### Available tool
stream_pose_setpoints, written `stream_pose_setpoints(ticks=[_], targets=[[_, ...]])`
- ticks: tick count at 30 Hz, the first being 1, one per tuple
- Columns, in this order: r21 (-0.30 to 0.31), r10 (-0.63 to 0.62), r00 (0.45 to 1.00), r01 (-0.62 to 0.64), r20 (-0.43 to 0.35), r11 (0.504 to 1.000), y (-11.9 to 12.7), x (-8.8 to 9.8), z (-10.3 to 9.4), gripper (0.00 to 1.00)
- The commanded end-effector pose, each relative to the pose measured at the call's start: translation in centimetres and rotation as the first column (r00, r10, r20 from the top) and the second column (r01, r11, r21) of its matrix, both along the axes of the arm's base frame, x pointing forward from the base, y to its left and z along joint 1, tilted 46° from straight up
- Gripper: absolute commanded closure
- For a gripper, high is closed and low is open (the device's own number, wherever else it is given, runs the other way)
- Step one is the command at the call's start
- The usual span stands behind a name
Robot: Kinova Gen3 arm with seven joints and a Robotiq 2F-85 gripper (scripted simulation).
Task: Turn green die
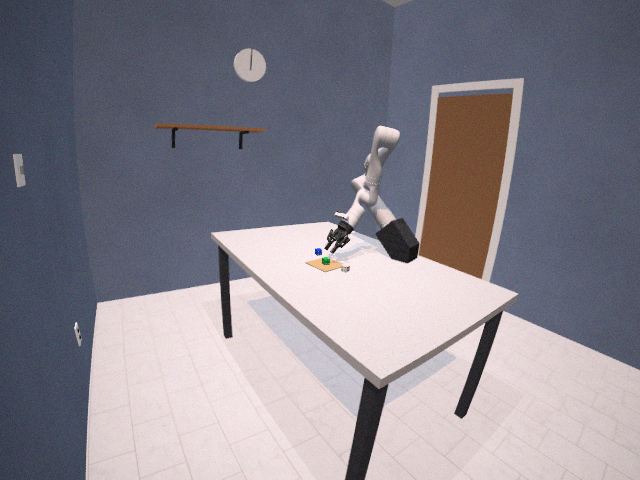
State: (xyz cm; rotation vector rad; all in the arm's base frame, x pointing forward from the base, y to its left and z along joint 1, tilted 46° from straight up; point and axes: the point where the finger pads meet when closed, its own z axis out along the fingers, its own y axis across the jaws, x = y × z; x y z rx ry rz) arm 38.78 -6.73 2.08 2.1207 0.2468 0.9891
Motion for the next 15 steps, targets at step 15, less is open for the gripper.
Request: stream_pose_setpoints(ticks=[15], targets=[[0.053, -0.154, 0.975, 0.164, -0.160, 0.985, 2.3, 1.4, 1.6, 0.54]])
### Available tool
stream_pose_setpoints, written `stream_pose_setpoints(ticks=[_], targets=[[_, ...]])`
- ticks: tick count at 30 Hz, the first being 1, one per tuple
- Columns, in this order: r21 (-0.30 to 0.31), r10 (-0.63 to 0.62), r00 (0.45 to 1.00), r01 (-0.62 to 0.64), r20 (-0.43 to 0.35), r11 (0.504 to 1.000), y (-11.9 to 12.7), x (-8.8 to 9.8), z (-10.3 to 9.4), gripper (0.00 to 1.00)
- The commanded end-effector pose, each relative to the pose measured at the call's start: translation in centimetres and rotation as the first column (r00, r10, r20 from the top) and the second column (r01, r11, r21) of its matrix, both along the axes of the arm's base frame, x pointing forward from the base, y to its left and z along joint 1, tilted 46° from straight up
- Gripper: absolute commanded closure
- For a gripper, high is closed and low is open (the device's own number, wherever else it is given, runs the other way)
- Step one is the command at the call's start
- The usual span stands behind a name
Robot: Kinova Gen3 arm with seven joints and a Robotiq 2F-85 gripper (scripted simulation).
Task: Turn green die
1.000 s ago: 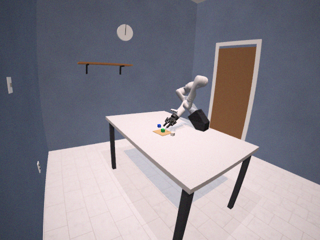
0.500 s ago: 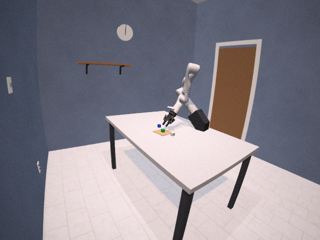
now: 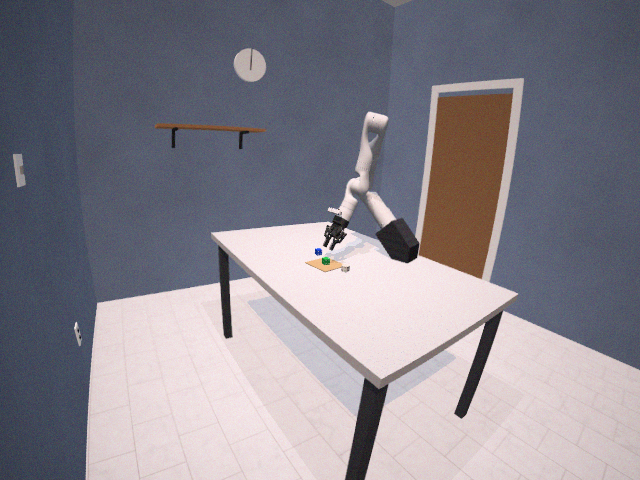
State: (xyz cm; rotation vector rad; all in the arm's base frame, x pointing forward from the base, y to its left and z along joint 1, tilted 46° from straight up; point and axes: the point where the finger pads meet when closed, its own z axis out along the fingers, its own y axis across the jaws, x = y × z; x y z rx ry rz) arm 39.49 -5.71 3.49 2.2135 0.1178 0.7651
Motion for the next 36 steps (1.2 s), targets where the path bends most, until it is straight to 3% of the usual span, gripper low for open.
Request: stream_pose_setpoints(ticks=[1, 26, 36], targets=[[0.025, -0.010, 0.999, 0.011, -0.031, 1.000, 1.4, 0.7, 0.3, 0.54], [0.041, -0.217, 0.941, 0.236, -0.259, 0.971, 3.3, 1.8, 2.4, 0.54], [0.039, -0.261, 0.914, 0.287, -0.311, 0.957, 3.7, 2.1, 2.8, 0.54]])
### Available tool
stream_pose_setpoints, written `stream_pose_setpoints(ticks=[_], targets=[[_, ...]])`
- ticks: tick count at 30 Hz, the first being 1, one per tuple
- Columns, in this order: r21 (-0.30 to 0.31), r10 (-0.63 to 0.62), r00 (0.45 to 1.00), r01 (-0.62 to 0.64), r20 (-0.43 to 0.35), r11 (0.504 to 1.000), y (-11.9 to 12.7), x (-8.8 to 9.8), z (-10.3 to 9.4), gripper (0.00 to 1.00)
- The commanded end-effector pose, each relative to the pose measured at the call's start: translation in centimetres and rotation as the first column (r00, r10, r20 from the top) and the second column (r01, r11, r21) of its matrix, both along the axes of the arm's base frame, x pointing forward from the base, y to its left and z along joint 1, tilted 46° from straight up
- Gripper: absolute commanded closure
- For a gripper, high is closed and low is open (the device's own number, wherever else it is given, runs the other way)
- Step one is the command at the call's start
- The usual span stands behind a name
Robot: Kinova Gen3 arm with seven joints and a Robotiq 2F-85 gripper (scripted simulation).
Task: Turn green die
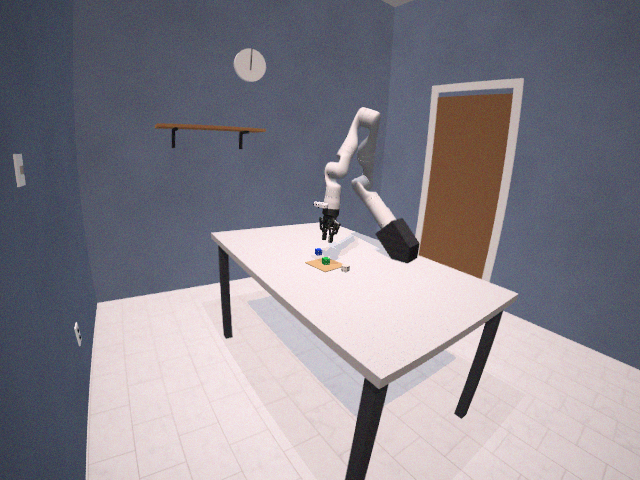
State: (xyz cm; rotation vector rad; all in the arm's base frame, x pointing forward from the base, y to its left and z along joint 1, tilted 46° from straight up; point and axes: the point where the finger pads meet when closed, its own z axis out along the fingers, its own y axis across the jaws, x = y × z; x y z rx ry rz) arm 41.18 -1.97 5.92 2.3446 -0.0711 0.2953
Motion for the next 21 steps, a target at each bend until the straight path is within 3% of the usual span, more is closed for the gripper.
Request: stream_pose_setpoints(ticks=[1, 21], targets=[[0.005, -0.014, 1.000, 0.014, -0.017, 1.000, 0.03, 0.46, 0.38, 0.54], [0.007, -0.043, 0.998, 0.043, -0.046, 0.999, 0.25, 0.58, 0.79, 0.54]])
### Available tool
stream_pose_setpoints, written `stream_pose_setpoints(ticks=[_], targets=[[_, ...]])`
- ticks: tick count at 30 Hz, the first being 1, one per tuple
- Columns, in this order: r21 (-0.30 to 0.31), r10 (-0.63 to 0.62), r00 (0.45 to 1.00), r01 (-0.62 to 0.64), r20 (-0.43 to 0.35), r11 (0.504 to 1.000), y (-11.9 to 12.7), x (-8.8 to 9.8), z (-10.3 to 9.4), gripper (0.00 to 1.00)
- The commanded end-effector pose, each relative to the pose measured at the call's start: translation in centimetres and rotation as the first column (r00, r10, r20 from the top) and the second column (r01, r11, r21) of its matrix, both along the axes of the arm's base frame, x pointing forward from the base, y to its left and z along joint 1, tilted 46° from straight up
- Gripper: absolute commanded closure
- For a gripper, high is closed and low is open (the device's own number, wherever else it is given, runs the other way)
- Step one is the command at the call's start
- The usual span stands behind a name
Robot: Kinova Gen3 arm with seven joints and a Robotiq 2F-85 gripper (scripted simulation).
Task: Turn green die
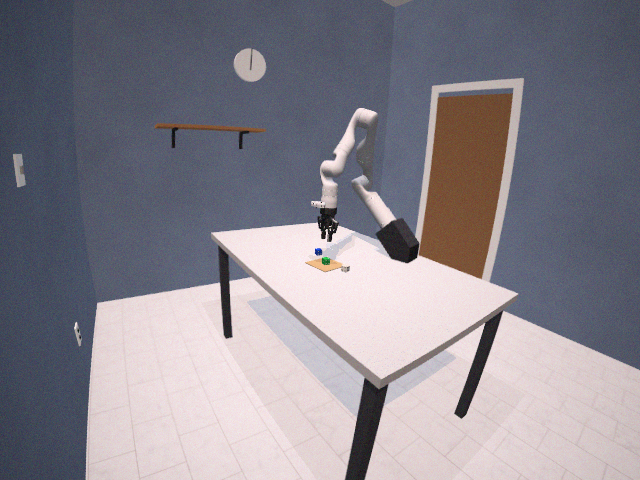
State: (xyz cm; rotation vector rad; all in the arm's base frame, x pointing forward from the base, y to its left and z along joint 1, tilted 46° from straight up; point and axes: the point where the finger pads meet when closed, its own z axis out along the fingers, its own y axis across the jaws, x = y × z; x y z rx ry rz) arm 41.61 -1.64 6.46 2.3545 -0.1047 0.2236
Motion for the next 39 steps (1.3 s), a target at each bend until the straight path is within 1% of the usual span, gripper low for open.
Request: stream_pose_setpoints(ticks=[1, 14, 22, 34, 39], targets=[[-0.001, 0.002, 1.000, -0.002, -0.004, 1.000, -0.1, 0.1, 0.2, 0.00], [-0.001, 0.002, 1.000, -0.002, -0.004, 1.000, 0.0, 0.1, 0.3, 0.00], [-0.001, 0.002, 1.000, -0.002, -0.004, 1.000, 0.6, 0.0, 0.9, 0.00], [-0.001, 0.002, 1.000, -0.002, -0.004, 1.000, 3.5, -0.5, 3.8, 0.00], [-0.001, 0.002, 1.000, -0.002, -0.004, 1.000, 3.9, -0.6, 4.2, 0.00]])
